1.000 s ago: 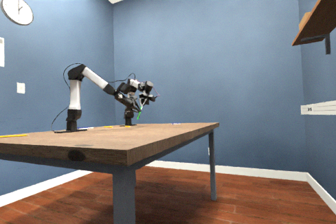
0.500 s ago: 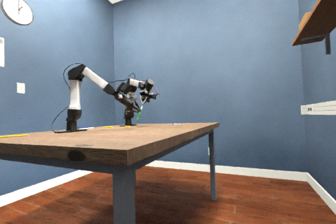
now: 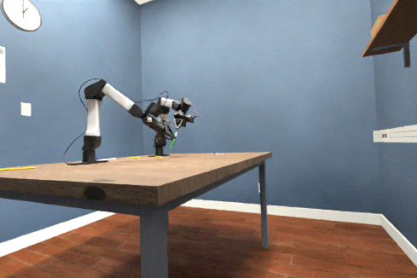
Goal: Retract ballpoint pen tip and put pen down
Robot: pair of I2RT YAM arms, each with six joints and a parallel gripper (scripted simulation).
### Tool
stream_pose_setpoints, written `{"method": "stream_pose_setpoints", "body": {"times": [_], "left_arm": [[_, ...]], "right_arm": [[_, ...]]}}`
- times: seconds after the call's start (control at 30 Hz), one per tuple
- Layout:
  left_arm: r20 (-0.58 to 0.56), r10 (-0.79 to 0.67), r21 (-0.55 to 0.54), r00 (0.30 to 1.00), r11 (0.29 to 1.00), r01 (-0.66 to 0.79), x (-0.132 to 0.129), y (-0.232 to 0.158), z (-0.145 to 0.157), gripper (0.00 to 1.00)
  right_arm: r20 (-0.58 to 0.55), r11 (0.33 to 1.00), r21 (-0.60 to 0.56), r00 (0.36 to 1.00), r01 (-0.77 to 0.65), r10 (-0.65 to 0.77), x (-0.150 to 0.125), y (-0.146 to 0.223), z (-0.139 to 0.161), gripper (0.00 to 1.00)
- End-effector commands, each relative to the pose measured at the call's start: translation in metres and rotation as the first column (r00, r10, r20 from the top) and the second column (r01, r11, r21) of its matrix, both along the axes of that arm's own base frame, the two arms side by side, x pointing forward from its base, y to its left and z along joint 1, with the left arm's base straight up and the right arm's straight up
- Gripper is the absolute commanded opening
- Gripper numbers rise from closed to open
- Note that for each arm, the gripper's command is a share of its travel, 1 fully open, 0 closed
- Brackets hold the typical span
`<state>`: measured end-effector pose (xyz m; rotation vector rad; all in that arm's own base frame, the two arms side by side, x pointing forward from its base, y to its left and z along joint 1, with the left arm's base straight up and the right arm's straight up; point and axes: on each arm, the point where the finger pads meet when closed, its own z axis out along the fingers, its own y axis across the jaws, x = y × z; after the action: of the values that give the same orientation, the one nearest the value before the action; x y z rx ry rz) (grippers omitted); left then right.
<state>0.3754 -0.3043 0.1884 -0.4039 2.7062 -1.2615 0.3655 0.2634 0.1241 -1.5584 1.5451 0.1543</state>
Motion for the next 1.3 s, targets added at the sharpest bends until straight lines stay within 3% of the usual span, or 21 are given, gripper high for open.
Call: {"method": "stream_pose_setpoints", "body": {"times": [0.0, 0.03, 0.2, 0.6, 0.67, 1.17, 1.27], "left_arm": [[0.141, 0.006, -0.046, 0.990, 0.999, 0.001, 0.012, 0.002, 0.044, 0.01], [0.119, 0.007, -0.027, 0.993, 1.000, -0.004, 0.009, 0.006, 0.029, 0.01], [0.150, 0.012, -0.014, 0.989, 1.000, -0.010, 0.012, 0.013, 0.028, 0.01], [0.524, 0.047, 0.072, 0.851, 0.993, -0.099, 0.043, 0.075, 0.075, 0.01], [0.524, 0.047, 0.072, 0.851, 0.993, -0.099, 0.043, 0.075, 0.075, 0.01], [0.823, 0.030, 0.185, 0.568, 0.931, -0.316, 0.052, 0.166, 0.137, 0.01], [0.831, 0.022, 0.196, 0.555, 0.923, -0.330, 0.054, 0.171, 0.137, 0.01]], "right_arm": [[-0.070, 0.997, -0.035, 0.995, 0.073, -0.075, 0.012, -0.014, -0.009, 0.15], [-0.096, 0.994, -0.047, 0.990, 0.097, -0.101, 0.015, -0.020, -0.013, 0.15], [-0.180, 0.982, -0.090, 0.967, 0.167, -0.181, 0.023, -0.037, -0.024, 0.15], [-0.398, 0.872, -0.271, 0.777, 0.408, -0.488, 0.051, -0.113, -0.057, 0.15], [-0.398, 0.872, -0.271, 0.777, 0.408, -0.488, 0.051, -0.113, -0.057, 0.15], [-0.508, 0.668, -0.489, 0.439, 0.562, -0.741, 0.057, -0.203, -0.078, 0.15], [-0.511, 0.652, -0.504, 0.412, 0.567, -0.754, 0.057, -0.208, -0.079, 0.15]]}}
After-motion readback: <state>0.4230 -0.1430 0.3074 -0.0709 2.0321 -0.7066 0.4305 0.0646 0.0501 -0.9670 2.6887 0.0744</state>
